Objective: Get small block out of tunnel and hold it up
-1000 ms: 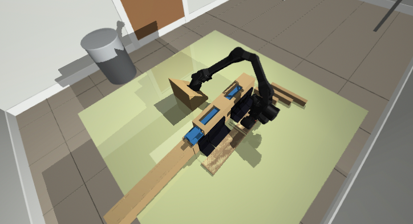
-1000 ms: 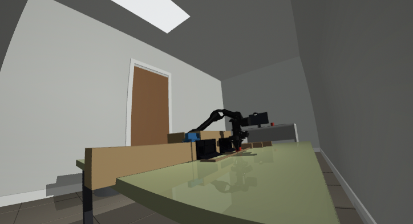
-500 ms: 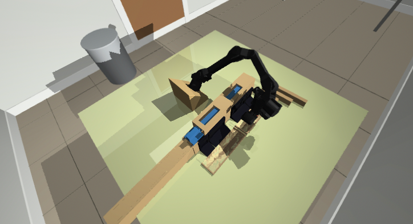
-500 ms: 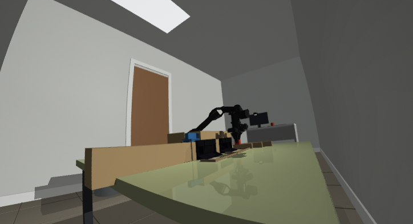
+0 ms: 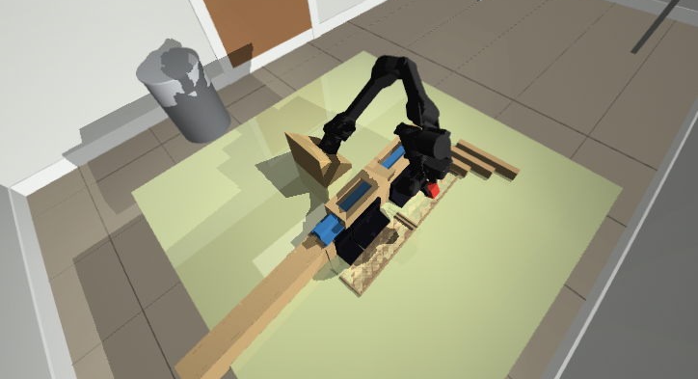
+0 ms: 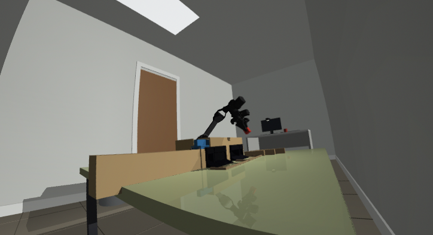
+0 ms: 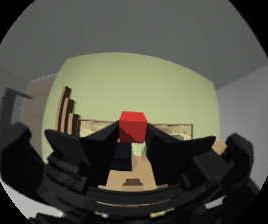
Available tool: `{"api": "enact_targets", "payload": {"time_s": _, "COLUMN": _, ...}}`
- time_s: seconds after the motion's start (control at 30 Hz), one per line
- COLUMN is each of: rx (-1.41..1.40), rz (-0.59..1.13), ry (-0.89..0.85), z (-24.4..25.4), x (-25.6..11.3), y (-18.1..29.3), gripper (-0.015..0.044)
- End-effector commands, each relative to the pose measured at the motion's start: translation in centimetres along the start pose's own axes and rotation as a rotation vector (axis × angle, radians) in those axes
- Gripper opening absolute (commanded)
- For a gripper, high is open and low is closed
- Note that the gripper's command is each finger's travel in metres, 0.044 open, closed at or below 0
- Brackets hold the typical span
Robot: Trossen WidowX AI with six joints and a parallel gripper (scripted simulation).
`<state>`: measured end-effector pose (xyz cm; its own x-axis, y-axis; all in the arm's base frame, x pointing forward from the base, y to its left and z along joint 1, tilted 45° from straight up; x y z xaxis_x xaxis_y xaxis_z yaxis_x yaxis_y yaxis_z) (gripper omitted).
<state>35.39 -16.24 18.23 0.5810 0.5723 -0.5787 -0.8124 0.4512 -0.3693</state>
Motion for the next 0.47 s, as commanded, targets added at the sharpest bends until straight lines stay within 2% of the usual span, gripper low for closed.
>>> {"api": "enact_targets", "payload": {"time_s": 0.0, "rx": -0.01, "rz": -0.018, "ry": -0.015, "z": 0.3, "x": -0.2, "y": 0.4, "gripper": 0.0}}
{"api": "enact_targets", "payload": {"time_s": 0.13, "rx": -0.008, "rz": -0.016, "ry": -0.017, "z": 0.1, "x": -1.7, "y": 3.4, "gripper": 0.0}}
{"api": "enact_targets", "payload": {"time_s": 0.43, "rx": -0.007, "rz": -0.016, "ry": -0.017, "z": 0.1, "x": -1.7, "y": 3.6, "gripper": 0.0}}
Point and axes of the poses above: the point midway between the two fingers, 35 mm back from their tips, its own x axis out along the fingers, its own z axis across the jaws, y = z × x, the point moved 7 cm from there along -x, back along the fingers, and after that the axes turned 2 degrees about x, right-handed, at the moved point
